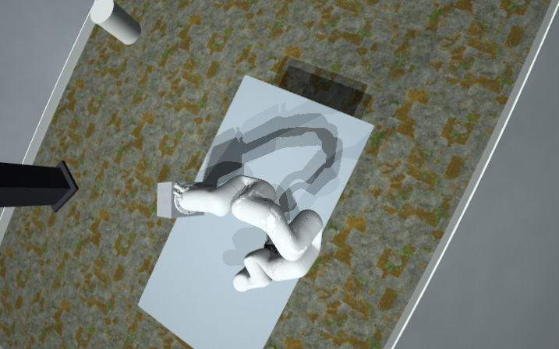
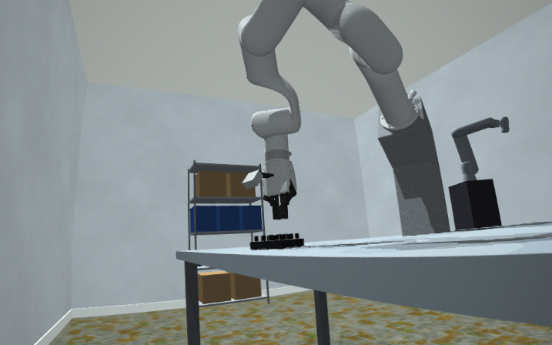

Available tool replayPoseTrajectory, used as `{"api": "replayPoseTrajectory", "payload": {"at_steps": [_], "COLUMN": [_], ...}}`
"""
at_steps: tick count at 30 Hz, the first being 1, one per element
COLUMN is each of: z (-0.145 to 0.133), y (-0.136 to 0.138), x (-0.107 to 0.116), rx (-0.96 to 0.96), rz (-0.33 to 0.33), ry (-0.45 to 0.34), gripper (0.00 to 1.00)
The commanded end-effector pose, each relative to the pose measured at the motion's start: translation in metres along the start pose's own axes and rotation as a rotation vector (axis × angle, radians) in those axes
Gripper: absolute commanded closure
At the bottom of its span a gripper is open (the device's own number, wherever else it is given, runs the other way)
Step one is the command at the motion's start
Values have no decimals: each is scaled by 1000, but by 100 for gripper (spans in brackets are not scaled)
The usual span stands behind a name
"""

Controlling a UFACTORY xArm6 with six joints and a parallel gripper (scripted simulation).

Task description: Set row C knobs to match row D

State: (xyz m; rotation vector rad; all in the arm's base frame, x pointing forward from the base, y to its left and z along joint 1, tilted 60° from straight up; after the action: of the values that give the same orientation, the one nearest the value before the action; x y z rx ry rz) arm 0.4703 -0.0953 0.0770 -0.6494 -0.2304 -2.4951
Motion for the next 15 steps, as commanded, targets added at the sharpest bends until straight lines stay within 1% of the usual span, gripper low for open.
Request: {"api": "replayPoseTrajectory", "payload": {"at_steps": [1, 5, 15], "z": [0, 0, 0], "y": [1, 1, 1], "x": [2, 3, 3], "rx": [-151, -192, -193], "rz": [7, 7, 7], "ry": [-7, -8, -8], "gripper": [81, 81, 81]}}
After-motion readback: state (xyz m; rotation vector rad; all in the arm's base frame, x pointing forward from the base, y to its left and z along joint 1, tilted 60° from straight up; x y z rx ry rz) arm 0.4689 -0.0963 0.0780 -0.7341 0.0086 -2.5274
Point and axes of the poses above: the point where the finger pads meet when closed, its own x axis back along the fingers, its own y axis across the jaws, z = x × y, the point moved 2 cm from there along x, back along the fingers, and after that the axes turned 5 degrees about x, right-handed, at the moved point
